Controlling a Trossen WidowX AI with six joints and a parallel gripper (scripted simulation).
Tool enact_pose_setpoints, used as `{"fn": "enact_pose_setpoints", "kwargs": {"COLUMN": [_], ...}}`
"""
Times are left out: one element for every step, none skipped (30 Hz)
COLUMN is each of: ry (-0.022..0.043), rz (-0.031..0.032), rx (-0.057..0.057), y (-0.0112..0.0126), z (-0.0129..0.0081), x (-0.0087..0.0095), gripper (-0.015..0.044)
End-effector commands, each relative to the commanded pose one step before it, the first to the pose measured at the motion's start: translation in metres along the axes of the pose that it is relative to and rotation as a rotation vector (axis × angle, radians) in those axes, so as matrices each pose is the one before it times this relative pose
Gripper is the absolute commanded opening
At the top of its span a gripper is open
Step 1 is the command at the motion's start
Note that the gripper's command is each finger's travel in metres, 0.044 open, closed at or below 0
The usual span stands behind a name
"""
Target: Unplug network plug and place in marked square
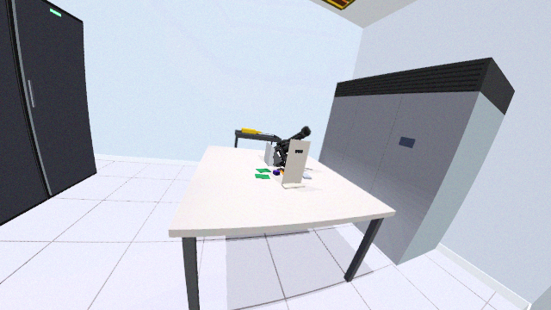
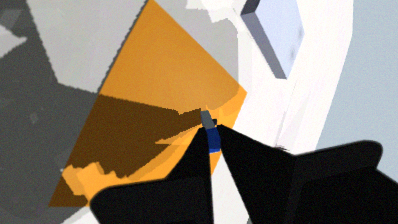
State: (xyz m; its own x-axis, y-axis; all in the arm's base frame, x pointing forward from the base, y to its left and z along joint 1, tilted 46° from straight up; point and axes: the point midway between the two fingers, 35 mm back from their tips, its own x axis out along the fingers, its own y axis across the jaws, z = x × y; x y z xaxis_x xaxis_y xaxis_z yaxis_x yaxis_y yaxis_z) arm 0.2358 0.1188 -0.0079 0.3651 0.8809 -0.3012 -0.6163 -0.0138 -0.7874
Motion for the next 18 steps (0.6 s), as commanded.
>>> {"fn": "enact_pose_setpoints", "kwargs": {"ry": [-0.00029, 0.00000, 0.00000, 0.00000, 0.00000, 0.00000, 0.00000, 0.00000, 0.00000, 0.00007, 0.00021, 0.00033, 0.00039, 0.00037, 0.00036, 0.00034, 0.00033, 0.00031], "rz": [0.00007, 0.00000, 0.00000, 0.00000, 0.00000, 0.00000, 0.00000, 0.00000, 0.00000, 0.00014, 0.00042, 0.00069, 0.00081, 0.00079, 0.00077, 0.00075, 0.00072, 0.00070], "rx": [-0.0004, 0.0000, 0.0000, 0.0000, 0.0000, 0.0000, 0.0000, 0.0000, 0.0000, 0.0000, 0.0000, 0.0000, 0.0000, 0.0000, 0.0000, 0.0000, 0.0000, 0.0000], "y": [0.00001, 0.00000, 0.00000, 0.00000, 0.00000, 0.00000, 0.00000, 0.00000, 0.00000, 0.00003, 0.00009, 0.00015, 0.00018, 0.00018, 0.00018, 0.00017, 0.00017, 0.00017], "z": [0.00003, 0.00000, 0.00000, 0.00000, 0.00000, 0.00000, 0.00000, 0.00000, 0.00000, -0.00004, -0.00012, -0.00020, -0.00023, -0.00022, -0.00022, -0.00021, -0.00020, -0.00019], "x": [-0.00009, 0.00000, 0.00000, 0.00000, 0.00000, 0.00000, 0.00000, 0.00000, 0.00000, -0.00008, -0.00025, -0.00042, -0.00051, -0.00051, -0.00051, -0.00052, -0.00052, -0.00052], "gripper": [0.0053, 0.0079, 0.0105, 0.0131, 0.0156, 0.0156, 0.0156, 0.0156, 0.0156, 0.0156, 0.0156, 0.0156, 0.0156, 0.0156, 0.0156, 0.0156, 0.0156, 0.0156]}}
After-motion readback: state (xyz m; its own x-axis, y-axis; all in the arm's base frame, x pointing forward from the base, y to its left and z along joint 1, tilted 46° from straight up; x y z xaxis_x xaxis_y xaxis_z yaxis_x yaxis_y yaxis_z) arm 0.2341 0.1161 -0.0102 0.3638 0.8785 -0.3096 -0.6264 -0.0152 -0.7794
